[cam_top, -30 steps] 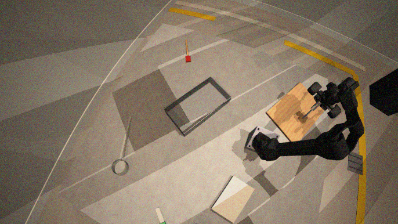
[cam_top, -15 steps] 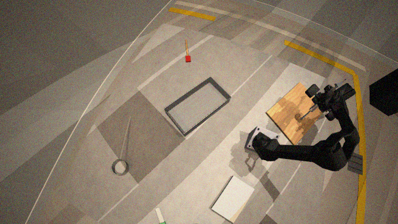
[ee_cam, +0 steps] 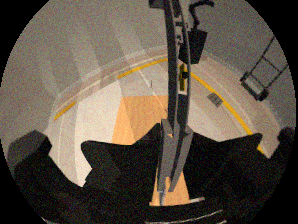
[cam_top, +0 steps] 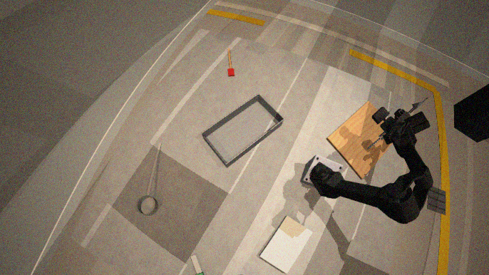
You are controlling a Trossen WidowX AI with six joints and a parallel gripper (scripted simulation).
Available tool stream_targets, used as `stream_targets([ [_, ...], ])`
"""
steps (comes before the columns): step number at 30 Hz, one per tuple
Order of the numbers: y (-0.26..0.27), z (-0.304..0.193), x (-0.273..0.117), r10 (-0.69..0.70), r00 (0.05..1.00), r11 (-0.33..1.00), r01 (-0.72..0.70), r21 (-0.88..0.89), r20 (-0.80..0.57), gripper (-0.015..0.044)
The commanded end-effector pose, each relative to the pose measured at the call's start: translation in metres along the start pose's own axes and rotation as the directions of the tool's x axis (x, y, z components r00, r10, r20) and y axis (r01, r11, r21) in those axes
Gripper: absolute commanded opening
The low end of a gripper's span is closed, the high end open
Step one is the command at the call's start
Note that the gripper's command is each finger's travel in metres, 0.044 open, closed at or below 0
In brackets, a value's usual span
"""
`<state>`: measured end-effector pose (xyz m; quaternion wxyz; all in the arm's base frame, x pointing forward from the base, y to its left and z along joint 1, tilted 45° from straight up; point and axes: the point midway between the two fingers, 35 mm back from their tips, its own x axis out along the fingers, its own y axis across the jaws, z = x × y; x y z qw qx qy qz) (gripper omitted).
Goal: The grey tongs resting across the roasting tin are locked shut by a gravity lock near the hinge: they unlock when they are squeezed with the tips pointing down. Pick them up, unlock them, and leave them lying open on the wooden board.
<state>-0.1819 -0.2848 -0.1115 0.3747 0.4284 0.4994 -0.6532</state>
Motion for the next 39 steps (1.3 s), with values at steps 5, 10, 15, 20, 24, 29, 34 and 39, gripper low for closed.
stream_targets([
  [5,-0.0014,-0.0061,-0.0108,-0.015,0.995,1.000,0.016,-0.011,0.102,-0.0150],
  [10,-0.0020,-0.0086,-0.0146,-0.021,0.991,1.000,0.023,-0.013,0.133,-0.0150],
  [15,-0.0020,-0.0086,-0.0146,-0.021,0.991,1.000,0.023,-0.013,0.133,-0.0150],
  [20,-0.0020,-0.0086,-0.0146,-0.021,0.991,1.000,0.023,-0.013,0.133,-0.0150],
  [24,-0.0020,-0.0086,-0.0146,-0.021,0.991,1.000,0.023,-0.013,0.133,-0.0150],
  [29,-0.0020,-0.0086,-0.0146,-0.021,0.991,1.000,0.023,-0.013,0.133,-0.0150],
  [34,-0.0020,-0.0086,-0.0146,-0.021,0.991,1.000,0.023,-0.013,0.133,-0.0150],
  [39,-0.0020,-0.0086,-0.0146,-0.021,0.991,1.000,0.023,-0.013,0.133,-0.0150],
])
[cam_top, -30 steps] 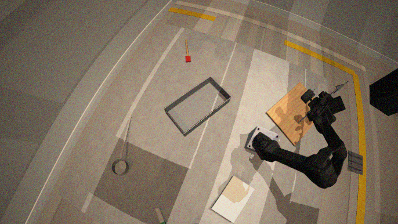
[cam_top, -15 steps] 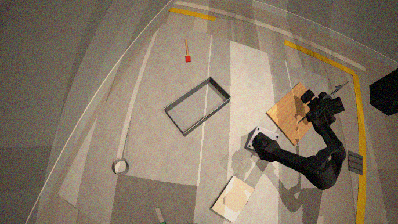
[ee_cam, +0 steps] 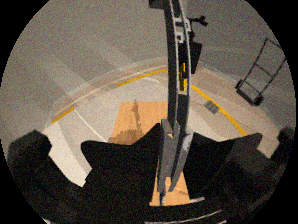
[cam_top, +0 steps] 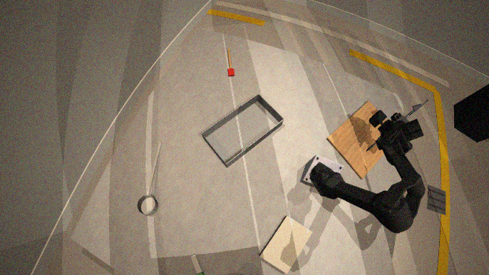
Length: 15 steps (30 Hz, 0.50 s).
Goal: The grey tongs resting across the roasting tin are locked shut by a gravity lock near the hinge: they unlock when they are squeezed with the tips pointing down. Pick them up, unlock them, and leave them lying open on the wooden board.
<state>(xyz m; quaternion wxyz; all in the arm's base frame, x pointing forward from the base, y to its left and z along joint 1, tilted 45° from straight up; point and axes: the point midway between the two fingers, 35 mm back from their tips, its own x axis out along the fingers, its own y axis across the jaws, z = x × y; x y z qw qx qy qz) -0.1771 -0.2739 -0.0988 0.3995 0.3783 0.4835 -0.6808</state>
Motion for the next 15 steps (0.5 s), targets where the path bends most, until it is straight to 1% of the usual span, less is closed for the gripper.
stream_targets([
  [1,0.0002,0.0013,-0.0002,0.003,1.000,1.000,-0.003,-0.004,0.007,-0.0150],
  [8,0.0004,0.0017,0.0006,0.004,1.000,1.000,-0.004,-0.004,0.001,-0.0150],
  [15,0.0018,0.0064,0.0098,0.020,0.997,1.000,-0.020,0.004,-0.075,-0.0150],
])
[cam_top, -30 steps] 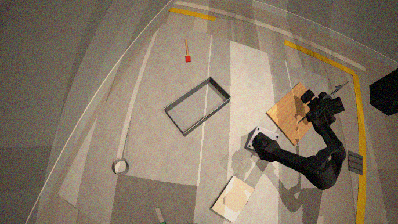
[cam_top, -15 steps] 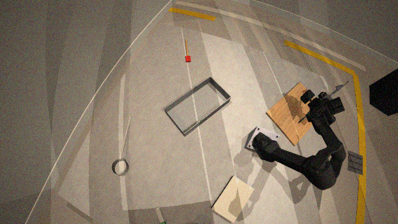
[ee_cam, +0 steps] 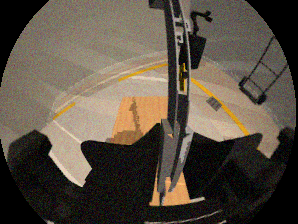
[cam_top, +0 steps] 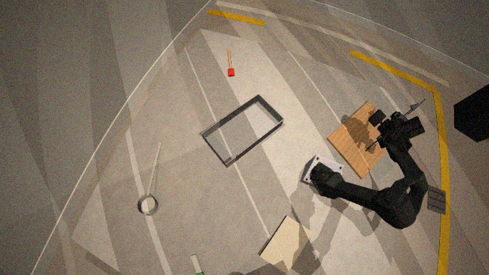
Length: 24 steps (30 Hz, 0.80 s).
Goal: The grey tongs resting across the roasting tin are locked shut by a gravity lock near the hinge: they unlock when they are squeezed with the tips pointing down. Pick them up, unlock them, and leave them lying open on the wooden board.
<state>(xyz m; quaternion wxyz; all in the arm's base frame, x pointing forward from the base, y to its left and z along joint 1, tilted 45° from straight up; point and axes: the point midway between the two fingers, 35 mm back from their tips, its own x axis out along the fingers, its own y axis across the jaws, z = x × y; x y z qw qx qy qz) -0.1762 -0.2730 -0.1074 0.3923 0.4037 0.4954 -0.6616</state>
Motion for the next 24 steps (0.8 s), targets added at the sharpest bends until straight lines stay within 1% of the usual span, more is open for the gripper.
stream_targets([
  [1,-0.002,0.010,0.003,0.002,1.000,1.000,-0.002,0.013,-0.022,-0.0150],
  [12,0.000,0.018,0.015,0.026,0.986,0.999,-0.021,0.027,-0.163,-0.0150],
  [24,0.001,0.024,0.023,0.040,0.950,0.999,-0.030,0.038,-0.311,-0.0150],
])
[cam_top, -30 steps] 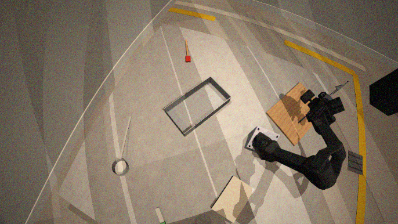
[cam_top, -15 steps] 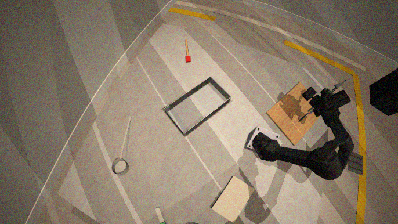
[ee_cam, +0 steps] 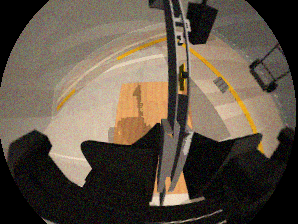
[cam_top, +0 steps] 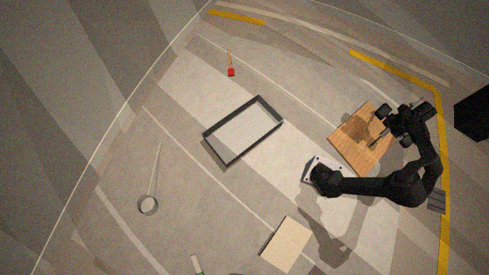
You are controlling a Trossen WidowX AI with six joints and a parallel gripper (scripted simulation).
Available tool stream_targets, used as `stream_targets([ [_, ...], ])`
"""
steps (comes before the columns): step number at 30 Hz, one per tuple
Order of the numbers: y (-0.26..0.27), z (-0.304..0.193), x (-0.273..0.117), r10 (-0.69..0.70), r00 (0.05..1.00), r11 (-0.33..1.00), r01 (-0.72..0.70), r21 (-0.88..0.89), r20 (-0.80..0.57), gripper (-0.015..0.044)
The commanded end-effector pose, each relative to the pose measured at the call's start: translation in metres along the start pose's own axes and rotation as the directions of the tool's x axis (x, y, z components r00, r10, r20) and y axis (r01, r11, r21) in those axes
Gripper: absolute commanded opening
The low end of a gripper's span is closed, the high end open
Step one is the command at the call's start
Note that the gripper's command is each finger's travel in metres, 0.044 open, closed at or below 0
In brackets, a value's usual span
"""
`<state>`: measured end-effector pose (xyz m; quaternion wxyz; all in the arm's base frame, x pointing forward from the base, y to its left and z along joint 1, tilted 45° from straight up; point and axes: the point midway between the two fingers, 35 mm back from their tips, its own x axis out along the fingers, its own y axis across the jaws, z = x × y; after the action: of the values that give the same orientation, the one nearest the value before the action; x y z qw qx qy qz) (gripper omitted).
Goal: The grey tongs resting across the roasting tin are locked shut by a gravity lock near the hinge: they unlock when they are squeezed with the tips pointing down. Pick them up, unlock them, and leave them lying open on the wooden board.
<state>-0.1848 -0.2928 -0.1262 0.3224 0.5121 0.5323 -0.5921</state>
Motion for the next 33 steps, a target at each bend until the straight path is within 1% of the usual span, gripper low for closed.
stream_targets([
  [1,-0.0010,0.0070,-0.0015,-0.002,1.000,1.000,0.002,0.010,-0.031,-0.0150],
  [17,-0.0011,0.0116,-0.0017,-0.004,0.973,1.000,0.008,0.017,-0.232,-0.0150],
  [33,-0.0031,0.0111,-0.0102,-0.025,0.906,0.999,0.033,0.011,-0.423,-0.0150],
])
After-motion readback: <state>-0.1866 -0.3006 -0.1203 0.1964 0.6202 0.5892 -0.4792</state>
